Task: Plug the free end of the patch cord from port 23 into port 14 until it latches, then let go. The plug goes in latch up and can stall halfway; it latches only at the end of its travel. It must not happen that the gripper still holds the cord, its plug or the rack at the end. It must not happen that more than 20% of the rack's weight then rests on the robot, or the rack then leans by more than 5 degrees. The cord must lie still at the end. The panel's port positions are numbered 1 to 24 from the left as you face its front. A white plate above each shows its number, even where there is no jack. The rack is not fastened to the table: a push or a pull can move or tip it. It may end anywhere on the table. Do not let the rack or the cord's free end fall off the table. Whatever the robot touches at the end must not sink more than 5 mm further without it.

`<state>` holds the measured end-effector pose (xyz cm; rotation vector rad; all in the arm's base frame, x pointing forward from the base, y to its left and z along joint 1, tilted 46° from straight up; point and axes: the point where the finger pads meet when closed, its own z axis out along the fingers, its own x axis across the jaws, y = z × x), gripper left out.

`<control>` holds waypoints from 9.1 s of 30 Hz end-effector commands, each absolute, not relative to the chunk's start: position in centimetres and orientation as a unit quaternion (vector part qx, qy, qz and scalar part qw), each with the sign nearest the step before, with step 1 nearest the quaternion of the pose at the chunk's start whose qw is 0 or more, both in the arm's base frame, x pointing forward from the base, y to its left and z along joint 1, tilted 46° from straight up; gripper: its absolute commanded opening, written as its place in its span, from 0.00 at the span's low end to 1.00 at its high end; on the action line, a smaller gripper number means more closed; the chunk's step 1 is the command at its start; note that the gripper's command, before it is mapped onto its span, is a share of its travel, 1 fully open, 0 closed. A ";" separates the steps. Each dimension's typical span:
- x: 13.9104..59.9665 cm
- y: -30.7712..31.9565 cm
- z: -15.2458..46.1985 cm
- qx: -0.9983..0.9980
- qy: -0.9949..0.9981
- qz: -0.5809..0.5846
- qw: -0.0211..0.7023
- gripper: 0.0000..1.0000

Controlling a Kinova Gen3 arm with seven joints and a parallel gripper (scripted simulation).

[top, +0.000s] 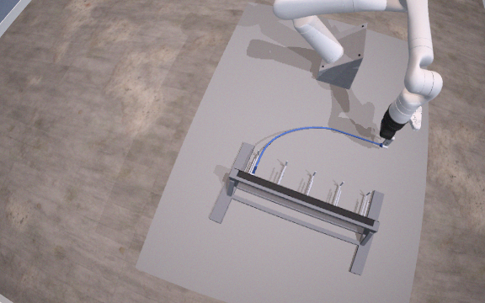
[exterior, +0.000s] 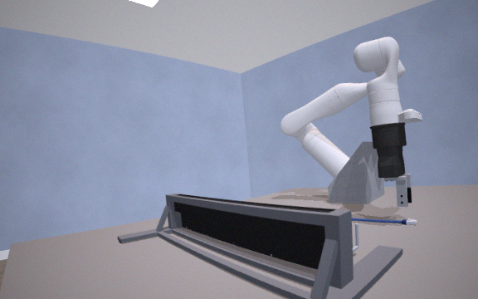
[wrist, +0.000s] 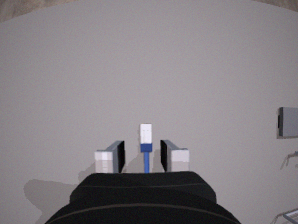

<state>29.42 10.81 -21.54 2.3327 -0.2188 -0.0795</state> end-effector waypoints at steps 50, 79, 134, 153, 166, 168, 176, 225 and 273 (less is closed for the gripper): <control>29.5 8.6 -24.0 0.919 -0.083 -0.027 0.386 0.73; 29.6 8.7 -24.0 0.919 -0.083 -0.026 0.385 0.73; 29.4 7.9 -24.8 0.919 -0.084 -0.026 0.385 0.73; 29.4 7.9 -24.8 0.919 -0.084 -0.026 0.385 0.73; 29.4 7.8 -24.8 0.919 -0.083 -0.026 0.385 0.73; 29.4 7.8 -24.8 0.919 -0.083 -0.026 0.386 0.73; 29.4 7.8 -24.8 0.918 -0.083 -0.026 0.386 0.73; 29.4 7.6 -24.7 0.918 -0.082 -0.027 0.388 0.00; 29.4 8.2 -24.2 0.917 -0.080 -0.027 0.389 0.00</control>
